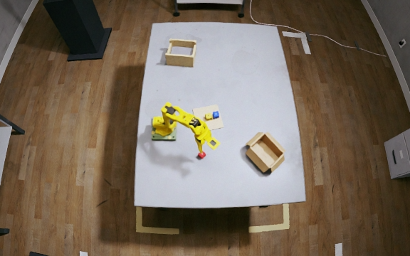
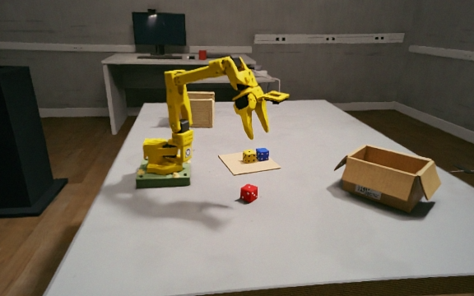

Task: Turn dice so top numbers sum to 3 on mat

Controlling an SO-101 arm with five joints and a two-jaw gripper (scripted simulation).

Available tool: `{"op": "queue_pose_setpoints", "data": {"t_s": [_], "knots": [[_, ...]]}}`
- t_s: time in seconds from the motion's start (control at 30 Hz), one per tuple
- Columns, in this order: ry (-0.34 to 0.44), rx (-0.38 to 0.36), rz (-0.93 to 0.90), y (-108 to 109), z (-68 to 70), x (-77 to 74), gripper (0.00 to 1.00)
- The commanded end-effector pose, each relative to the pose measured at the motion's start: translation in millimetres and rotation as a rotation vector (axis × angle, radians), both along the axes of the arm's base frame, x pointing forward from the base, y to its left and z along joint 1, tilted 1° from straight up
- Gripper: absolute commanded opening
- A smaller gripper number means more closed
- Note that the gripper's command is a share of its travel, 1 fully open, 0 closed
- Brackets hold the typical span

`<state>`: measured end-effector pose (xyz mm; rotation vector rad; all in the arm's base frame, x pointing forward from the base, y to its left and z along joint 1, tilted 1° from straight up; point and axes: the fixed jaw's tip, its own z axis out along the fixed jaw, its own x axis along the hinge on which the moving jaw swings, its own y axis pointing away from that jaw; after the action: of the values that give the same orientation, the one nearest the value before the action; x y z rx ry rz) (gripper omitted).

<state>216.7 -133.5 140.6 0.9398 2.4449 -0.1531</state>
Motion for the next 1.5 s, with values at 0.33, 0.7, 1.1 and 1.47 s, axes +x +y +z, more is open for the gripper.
{"op": "queue_pose_setpoints", "data": {"t_s": [0.33, 0.7, 1.1, 1.47], "knots": [[0.028, 0.027, -0.004, 3.3, 0.2, -1.8, 0.35], [0.116, 0.084, -0.005, 2.8, -23.1, -0.9, 0.35], [0.360, 0.241, -0.006, 8.0, -86.5, -9.0, 0.35], [0.448, 0.298, -0.006, 12.4, -108.3, -15.7, 0.35]]}}
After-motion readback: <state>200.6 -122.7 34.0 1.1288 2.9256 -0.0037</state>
